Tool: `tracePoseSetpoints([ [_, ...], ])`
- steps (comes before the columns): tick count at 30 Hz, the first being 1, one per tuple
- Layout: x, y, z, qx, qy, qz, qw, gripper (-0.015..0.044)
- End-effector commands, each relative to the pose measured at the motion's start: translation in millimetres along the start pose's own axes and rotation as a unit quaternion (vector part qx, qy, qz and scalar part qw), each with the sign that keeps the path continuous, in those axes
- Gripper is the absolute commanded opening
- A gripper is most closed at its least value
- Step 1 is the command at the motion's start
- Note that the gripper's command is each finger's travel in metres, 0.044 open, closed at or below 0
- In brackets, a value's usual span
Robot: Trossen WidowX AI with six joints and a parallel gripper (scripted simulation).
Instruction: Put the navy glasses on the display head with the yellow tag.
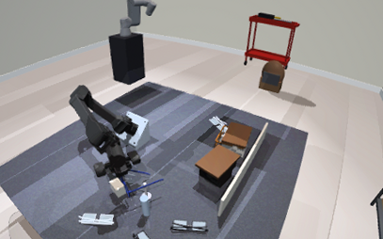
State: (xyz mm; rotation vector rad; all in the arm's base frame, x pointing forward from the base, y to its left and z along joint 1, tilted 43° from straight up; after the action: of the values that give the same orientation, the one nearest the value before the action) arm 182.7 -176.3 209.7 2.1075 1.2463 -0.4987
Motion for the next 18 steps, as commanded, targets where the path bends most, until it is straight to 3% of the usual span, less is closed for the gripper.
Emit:
tracePoseSetpoints([
  [1, 0, 4, 0, -0.001, 0.001, -0.002, 1.0, 0.0],
  [8, 1, 7, -5, 0.0, 0.002, -0.002, 1.0, 0.0],
  [18, 1, 10, -48, 0.001, 0.004, -0.002, 1.0, 0.0],
])
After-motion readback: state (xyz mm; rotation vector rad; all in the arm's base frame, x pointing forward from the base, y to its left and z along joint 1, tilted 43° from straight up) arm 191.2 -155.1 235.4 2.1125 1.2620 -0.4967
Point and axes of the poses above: the point midway between the two fingers, 35 mm back from their tips, its own z axis out along the fingers, its own x axis across the jaws, y = z × x, the point moved 2 cm from there along -z, back along the fingers, and after that the axes turned 2 degrees about z, right-handed, at the moved point
